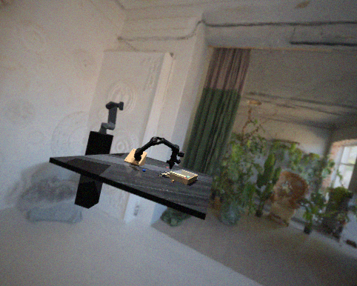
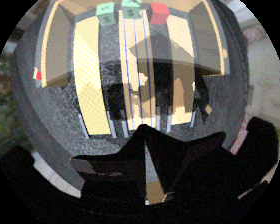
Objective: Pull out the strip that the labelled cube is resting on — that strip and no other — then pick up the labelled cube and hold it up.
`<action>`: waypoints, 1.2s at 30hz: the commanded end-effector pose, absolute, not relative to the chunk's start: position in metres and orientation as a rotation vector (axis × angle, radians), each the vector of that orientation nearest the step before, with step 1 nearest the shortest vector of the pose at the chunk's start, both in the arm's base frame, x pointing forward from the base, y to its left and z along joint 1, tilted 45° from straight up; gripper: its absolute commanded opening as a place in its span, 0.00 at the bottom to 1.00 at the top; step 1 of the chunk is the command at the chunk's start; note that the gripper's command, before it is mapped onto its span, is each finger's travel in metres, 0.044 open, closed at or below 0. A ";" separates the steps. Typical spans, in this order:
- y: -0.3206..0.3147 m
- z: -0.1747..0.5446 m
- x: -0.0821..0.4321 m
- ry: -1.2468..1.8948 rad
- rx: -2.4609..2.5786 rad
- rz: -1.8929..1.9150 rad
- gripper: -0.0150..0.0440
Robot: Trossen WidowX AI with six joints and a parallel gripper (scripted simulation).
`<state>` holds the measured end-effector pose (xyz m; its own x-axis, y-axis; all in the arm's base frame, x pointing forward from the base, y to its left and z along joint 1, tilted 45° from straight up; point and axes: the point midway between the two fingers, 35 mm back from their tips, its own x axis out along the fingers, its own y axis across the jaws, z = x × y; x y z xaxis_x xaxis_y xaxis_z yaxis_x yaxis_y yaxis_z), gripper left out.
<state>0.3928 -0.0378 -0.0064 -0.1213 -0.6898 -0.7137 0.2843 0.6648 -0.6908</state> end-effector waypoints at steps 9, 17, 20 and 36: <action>-0.052 -0.020 0.390 1.471 -0.365 -0.861 0.25; -0.062 -0.029 0.387 1.471 -0.366 -0.862 0.25; -0.066 -0.032 0.386 1.471 -0.367 -0.862 0.25; -0.072 -0.037 0.383 1.471 -0.368 -0.863 0.25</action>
